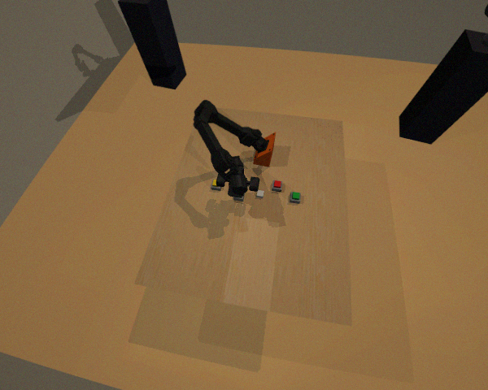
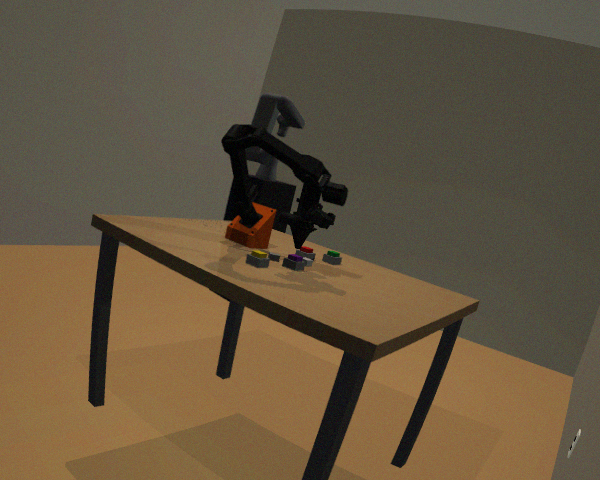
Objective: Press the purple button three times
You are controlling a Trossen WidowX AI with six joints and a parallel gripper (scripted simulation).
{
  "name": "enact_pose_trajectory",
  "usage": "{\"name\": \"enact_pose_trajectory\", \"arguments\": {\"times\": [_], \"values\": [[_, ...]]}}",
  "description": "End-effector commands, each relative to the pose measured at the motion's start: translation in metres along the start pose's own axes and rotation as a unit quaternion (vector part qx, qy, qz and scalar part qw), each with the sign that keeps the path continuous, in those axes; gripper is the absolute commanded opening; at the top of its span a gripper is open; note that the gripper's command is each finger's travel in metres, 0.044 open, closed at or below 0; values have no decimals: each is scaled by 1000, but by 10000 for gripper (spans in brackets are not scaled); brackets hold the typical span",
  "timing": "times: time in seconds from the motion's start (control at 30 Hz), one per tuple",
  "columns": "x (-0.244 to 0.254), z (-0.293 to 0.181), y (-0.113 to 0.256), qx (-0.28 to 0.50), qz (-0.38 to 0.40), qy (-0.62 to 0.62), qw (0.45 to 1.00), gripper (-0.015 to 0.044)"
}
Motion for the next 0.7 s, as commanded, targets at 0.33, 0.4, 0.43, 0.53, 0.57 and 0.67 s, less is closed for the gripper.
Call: {"name": "enact_pose_trajectory", "arguments": {"times": [0.33,0.4,0.43,0.53,0.57,0.67], "values": [[0,1,-17,0,2,-3,1000,20],[0,1,-20,0,2,-3,1000,20],[0,1,-22,0,2,-3,1000,20],[0,0,-27,0,1,-3,1000,20],[0,0,-28,0,1,-3,1000,20],[0,0,-31,0,1,-3,1000,20]]}}
Point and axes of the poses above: the point midway between the two fingers, 35 mm back from their tips, its own y axis back along the fingers, its own x axis across the jaws, z = x × y, the point moved 8 cm from there along y, back along the fingers, and after that the axes turned 15 degrees about -y, right-handed, at the moved point
